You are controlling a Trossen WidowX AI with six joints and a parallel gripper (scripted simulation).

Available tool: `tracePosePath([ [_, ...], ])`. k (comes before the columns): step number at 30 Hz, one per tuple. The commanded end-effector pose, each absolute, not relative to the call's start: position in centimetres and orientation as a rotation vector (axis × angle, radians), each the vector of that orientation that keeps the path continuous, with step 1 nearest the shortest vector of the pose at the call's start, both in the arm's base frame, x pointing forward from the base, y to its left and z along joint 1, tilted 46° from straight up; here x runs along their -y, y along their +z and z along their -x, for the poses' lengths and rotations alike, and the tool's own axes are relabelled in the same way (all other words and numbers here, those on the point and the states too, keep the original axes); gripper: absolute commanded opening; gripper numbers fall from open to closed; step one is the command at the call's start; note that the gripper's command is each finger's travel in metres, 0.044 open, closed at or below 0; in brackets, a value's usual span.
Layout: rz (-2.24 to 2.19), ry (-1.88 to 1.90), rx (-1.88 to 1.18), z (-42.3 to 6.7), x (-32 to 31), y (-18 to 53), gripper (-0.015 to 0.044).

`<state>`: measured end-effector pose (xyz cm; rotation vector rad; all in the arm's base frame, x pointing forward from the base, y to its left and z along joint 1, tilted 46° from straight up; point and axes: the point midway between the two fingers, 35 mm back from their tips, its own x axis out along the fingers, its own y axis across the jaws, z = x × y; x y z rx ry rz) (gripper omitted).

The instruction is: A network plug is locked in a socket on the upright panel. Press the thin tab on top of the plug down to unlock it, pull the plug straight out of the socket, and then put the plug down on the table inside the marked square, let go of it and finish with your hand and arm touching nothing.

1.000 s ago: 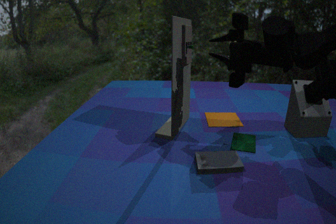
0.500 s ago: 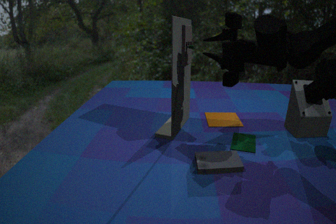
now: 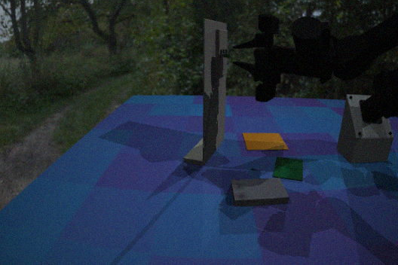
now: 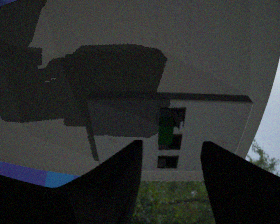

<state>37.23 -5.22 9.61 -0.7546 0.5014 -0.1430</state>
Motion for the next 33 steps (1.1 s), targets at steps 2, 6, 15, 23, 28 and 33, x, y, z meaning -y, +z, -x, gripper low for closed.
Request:
tracePosePath([
  [2, 0.761, -0.139, -0.504, -37.9, 5.3, 9.3, 0.0156],
  [6, 0.762, -0.139, -0.503, -38.3, 5.4, 9.2, 0.0156],
  [15, 0.763, -0.140, -0.502, -39.3, 5.5, 8.9, 0.0156],
  [23, 0.763, -0.140, -0.501, -39.6, 5.6, 8.8, 0.0090],
  [28, 0.763, -0.140, -0.501, -39.6, 5.6, 8.8, 0.0057],
  [33, 0.763, -0.140, -0.501, -39.6, 5.6, 8.8, 0.0024],
])
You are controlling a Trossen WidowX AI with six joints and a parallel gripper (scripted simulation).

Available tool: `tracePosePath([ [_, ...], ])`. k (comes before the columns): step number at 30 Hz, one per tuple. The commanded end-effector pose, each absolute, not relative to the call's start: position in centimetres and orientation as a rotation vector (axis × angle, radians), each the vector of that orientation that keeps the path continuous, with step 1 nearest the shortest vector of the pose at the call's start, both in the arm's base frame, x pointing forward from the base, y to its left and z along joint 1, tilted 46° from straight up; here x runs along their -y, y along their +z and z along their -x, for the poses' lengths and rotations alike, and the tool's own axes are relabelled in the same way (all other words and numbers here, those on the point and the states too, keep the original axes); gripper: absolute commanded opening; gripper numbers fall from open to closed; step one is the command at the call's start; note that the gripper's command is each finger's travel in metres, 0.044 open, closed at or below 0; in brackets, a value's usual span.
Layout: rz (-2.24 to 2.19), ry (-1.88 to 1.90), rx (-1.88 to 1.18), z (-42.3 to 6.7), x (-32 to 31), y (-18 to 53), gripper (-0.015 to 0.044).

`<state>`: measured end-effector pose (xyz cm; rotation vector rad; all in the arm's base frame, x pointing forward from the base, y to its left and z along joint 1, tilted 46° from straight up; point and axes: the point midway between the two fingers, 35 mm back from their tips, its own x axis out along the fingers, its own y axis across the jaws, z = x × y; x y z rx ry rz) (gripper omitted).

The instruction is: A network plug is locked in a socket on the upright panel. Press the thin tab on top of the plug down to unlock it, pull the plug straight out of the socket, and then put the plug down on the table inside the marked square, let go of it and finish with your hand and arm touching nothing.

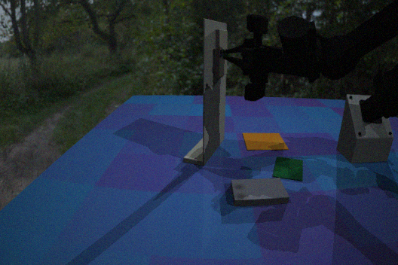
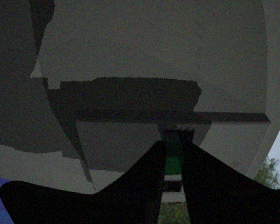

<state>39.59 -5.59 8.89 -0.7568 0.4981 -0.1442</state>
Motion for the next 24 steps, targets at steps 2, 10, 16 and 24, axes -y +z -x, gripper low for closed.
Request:
tracePosePath([
  [2, 0.763, -0.140, -0.501, -39.61, 5.58, 8.76, 0.0010],
  [10, 0.763, -0.140, -0.501, -39.51, 5.57, 8.79, 0.0000],
  [16, 0.763, -0.140, -0.501, -39.22, 5.54, 8.89, 0.0000],
  [24, 0.763, -0.140, -0.502, -38.82, 5.51, 8.99, 0.0000],
])
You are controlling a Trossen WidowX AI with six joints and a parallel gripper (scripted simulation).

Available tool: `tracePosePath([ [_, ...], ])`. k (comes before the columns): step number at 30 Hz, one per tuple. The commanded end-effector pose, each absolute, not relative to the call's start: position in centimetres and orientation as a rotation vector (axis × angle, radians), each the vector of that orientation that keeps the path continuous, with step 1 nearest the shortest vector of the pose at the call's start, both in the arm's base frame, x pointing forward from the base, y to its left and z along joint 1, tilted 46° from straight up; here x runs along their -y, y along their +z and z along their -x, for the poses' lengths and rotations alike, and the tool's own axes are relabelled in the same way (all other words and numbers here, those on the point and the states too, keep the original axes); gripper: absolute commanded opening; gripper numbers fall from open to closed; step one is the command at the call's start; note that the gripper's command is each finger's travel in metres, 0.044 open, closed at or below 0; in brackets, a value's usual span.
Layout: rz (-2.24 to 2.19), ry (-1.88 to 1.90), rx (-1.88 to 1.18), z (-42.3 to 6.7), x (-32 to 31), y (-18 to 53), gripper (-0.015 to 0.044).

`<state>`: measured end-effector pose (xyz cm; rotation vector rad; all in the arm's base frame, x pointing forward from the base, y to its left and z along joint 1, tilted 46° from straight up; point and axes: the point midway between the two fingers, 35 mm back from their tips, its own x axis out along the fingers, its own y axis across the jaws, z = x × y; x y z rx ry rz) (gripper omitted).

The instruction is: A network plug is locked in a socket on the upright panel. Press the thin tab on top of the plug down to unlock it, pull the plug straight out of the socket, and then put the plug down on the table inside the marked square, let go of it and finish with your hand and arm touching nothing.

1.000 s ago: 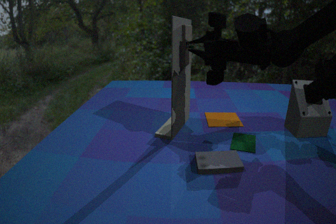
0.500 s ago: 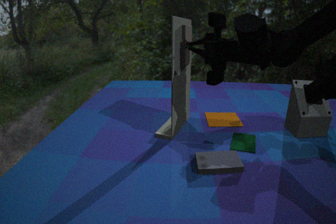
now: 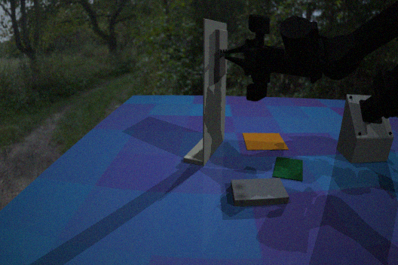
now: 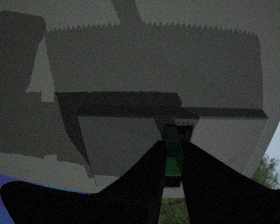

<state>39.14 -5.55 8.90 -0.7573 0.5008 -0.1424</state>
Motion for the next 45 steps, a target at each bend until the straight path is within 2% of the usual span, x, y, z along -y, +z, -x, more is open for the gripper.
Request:
tracePosePath([
  [1, 0.763, -0.140, -0.502, -38.8, 5.5, 9.0, 0.0000],
  [45, 0.763, -0.139, -0.503, -36.3, 5.5, 9.2, 0.0000],
])
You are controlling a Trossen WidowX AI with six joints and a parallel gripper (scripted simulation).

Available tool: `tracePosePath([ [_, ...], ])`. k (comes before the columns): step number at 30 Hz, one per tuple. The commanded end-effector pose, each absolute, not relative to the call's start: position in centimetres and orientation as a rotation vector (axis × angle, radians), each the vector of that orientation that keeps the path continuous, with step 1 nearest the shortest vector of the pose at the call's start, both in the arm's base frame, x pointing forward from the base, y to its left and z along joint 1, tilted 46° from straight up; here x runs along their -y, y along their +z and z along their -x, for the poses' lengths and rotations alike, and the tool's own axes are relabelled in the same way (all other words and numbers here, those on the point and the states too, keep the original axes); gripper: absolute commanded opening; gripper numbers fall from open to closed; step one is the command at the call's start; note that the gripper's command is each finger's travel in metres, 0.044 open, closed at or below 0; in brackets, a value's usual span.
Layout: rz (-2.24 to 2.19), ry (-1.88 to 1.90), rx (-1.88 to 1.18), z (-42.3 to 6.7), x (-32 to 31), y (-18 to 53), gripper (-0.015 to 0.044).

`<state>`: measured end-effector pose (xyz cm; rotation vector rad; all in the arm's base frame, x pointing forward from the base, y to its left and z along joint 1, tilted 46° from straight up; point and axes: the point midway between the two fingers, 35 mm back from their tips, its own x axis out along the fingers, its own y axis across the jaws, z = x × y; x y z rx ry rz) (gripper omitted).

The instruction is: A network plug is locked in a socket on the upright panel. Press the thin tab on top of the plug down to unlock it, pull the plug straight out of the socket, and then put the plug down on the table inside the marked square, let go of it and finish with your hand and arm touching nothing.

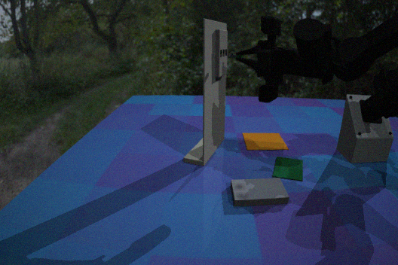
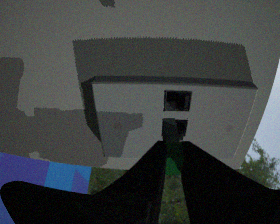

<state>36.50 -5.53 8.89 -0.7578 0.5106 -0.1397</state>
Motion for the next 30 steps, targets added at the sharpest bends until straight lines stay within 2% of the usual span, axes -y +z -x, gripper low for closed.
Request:
tracePosePath([
  [1, 0.763, -0.139, -0.503, -36.2, 5.5, 9.2, 0.0000],
  [30, 0.763, -0.139, -0.504, -34.6, 5.7, 9.2, 0.0000],
])
